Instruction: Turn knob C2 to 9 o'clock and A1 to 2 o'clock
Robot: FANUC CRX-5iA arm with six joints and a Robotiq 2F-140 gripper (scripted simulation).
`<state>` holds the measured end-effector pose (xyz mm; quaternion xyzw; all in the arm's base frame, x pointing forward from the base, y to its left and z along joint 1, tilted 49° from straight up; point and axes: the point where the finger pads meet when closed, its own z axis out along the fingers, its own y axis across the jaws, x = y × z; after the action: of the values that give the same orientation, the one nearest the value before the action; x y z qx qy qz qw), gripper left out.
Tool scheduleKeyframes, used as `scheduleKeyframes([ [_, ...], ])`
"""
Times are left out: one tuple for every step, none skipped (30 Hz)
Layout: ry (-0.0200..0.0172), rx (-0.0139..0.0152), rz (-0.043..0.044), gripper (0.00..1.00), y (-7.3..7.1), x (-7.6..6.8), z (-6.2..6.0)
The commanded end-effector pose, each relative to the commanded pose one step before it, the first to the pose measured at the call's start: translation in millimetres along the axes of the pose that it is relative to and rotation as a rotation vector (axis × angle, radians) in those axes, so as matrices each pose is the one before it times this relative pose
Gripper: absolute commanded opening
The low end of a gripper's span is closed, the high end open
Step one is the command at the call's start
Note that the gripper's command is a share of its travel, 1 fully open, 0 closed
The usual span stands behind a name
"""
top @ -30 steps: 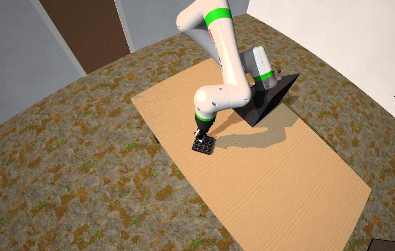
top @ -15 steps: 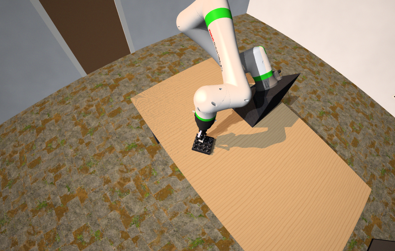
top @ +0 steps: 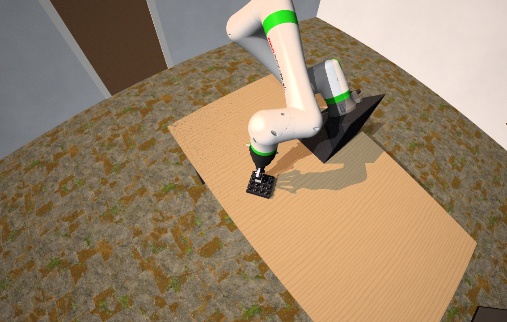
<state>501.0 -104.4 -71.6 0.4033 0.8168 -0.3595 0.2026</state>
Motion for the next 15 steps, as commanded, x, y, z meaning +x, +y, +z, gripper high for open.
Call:
scheduleKeyframes([
  [0.0005, -0.00003, -0.008, 0.05, 0.11, 0.09, -0.14],
  [0.0, 0.0, -0.00525, 0.05, 0.0, 0.0, 0.0],
  [0.0, 0.0, -0.00464, 0.05, 0.0, 0.0, 0.0],
  [0.0, 0.0, -0.00406, 0.05, 0.0, 0.0, 0.0],
  [0.0, 0.0, -0.0035, 0.05, 0.0, 0.0, 0.0],
  [0.0, 0.0, -0.00298, 0.05, 0.0, 0.0, 0.0],
  [0.0, 0.0, -0.00249, 0.05, 0.0, 0.0, 0.0],
  [0.0, 0.0, -0.00203, 0.05, 0.0, 0.0, 0.0],
  [0.0, 0.0, -0.00161, 0.05, 0.0, 0.0, 0.0],
  [0.0, 0.0, -0.00123, 0.05, 0.0, 0.0, 0.0],
  [0.0, 0.0, -0.0009, 0.05, 0.0, 0.0, 0.0],
  [0.0, 0.0, -0.00061, 0.05, 0.0, 0.0, 0.0],
  [0.0, 0.0, -0.00038, 0.05, 0.0, 0.0, 0.0],
  [0.0, 0.0, -0.0002, 0.05, 0.0, 0.0, 0.0],
  [0.0, 0.0, -0.00007, 0.05, 0.0, 0.0, 0.0],
])
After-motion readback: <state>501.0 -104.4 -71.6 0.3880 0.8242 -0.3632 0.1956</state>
